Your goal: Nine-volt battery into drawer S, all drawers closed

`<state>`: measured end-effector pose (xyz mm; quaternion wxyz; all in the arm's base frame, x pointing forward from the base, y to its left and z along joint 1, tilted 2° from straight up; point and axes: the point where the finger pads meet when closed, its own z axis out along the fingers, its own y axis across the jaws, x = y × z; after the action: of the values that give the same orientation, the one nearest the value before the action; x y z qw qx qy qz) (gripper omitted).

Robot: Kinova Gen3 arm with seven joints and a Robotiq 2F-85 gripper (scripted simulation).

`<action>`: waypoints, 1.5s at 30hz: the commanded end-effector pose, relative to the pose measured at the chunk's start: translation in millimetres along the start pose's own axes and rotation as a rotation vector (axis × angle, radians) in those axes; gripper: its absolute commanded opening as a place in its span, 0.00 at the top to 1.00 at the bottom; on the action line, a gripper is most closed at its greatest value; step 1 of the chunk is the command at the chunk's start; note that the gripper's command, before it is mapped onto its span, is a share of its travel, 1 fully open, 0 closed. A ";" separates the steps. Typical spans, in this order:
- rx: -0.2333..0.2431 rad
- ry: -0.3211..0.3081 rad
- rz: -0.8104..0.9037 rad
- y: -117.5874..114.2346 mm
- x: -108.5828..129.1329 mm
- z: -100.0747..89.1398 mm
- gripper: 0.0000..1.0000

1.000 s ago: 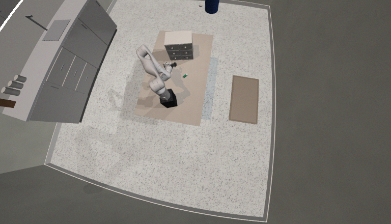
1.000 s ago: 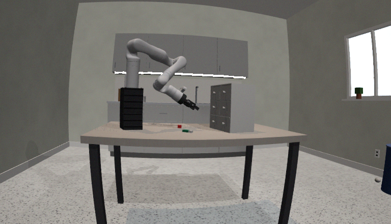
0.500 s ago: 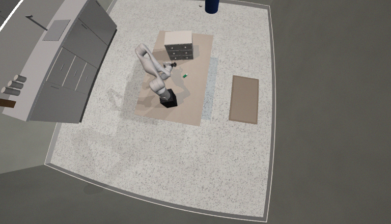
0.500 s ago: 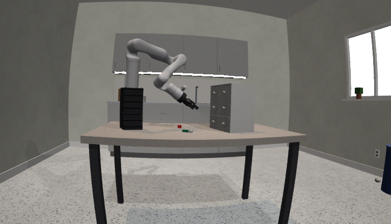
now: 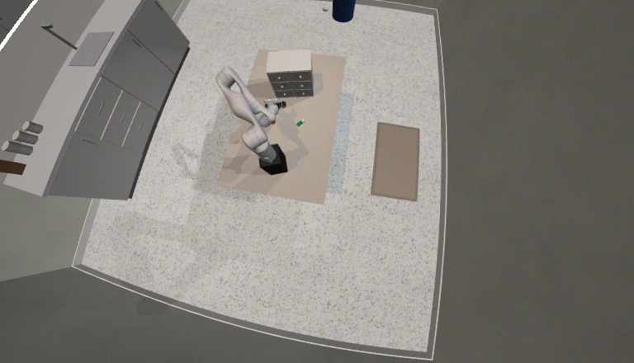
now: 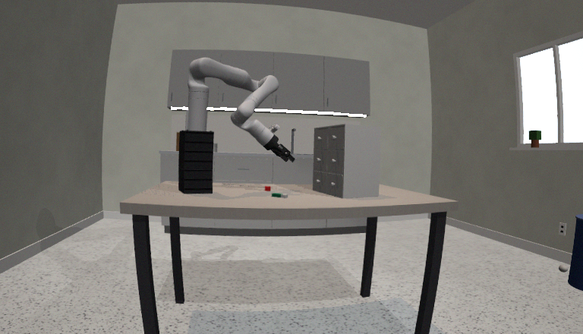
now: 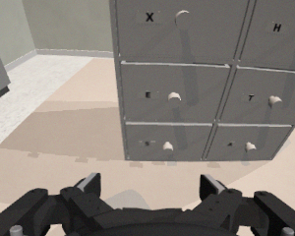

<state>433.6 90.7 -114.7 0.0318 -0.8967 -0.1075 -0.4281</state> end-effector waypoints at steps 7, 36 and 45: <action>0.002 -0.046 0.002 -1.6 6.8 -6.7 0.00; 0.002 -0.238 0.002 -1.5 11.5 -29.8 0.00; 0.002 -0.310 0.001 -1.3 13.2 -38.3 0.00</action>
<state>405.8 82.8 -89.3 0.0108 -0.9535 -0.1125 -0.2793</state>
